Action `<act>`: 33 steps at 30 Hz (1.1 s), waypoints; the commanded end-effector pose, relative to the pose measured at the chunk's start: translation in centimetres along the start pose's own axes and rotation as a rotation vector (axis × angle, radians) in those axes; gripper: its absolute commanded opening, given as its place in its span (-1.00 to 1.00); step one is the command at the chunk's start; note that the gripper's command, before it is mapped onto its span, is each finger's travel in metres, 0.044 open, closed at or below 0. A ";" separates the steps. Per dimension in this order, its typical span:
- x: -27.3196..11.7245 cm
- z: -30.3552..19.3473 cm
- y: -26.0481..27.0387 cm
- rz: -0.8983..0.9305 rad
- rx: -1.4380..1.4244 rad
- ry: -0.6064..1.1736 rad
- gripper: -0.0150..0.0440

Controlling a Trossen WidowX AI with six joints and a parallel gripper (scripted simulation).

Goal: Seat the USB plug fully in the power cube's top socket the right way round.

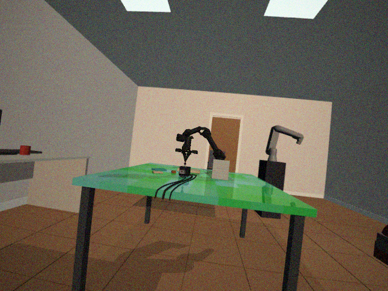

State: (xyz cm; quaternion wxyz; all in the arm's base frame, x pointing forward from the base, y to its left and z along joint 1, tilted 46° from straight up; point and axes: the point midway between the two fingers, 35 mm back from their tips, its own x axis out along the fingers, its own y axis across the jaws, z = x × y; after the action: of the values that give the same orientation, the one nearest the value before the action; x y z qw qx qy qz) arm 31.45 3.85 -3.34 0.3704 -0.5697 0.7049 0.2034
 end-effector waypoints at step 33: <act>0.4 0.1 0.0 0.002 -0.008 -0.017 -0.49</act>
State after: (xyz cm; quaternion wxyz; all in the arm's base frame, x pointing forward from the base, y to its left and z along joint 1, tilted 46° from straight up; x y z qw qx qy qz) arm 31.41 3.60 -3.65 0.3738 -0.5688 0.7022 0.2090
